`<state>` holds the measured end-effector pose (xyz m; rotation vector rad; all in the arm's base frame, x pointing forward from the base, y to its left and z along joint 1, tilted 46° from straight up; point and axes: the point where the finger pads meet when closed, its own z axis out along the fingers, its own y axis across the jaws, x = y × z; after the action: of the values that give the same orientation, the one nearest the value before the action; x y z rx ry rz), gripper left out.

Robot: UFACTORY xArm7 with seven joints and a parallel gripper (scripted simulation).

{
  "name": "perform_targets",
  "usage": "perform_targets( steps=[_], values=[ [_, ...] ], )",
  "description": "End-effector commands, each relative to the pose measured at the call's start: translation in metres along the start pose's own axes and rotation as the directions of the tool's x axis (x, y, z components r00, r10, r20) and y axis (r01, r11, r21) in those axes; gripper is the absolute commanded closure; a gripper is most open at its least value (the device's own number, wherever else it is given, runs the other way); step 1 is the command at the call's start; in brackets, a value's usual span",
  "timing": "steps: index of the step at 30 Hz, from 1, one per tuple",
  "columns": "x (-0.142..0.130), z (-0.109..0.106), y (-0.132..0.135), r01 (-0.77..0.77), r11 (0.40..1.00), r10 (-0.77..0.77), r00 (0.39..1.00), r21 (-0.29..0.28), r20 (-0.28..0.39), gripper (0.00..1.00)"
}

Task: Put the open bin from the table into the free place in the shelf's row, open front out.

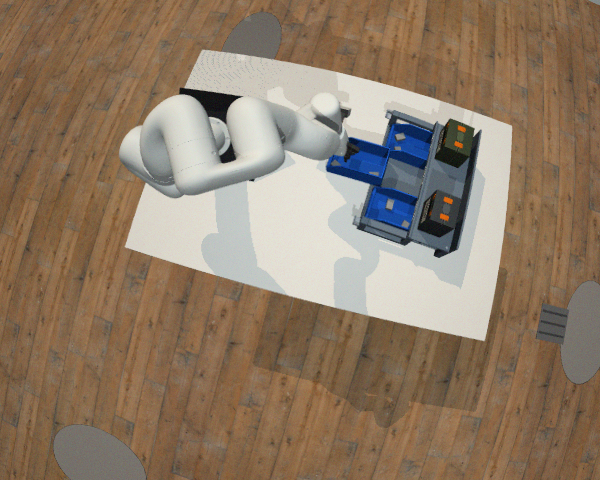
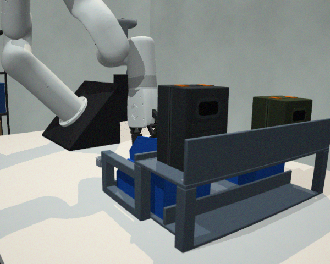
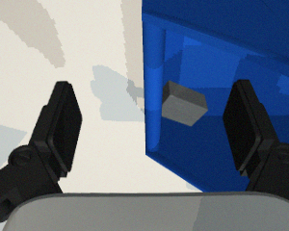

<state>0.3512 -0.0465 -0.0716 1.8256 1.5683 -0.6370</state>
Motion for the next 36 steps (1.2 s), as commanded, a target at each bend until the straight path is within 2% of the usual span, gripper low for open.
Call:
perform_targets(
  steps=[1,3,4,36],
  values=[
    [0.0012,-0.0012,0.0011,0.0,1.0,0.0,1.0,-0.003,-0.003,0.0],
    [0.0012,-0.0012,0.0011,0.0,1.0,0.0,1.0,-0.003,-0.003,0.0],
    [0.0012,-0.0012,0.0011,0.0,1.0,0.0,1.0,-0.003,-0.003,1.0],
    [0.0012,-0.0012,0.0011,0.0,1.0,0.0,1.0,-0.003,-0.003,1.0]
  ],
)
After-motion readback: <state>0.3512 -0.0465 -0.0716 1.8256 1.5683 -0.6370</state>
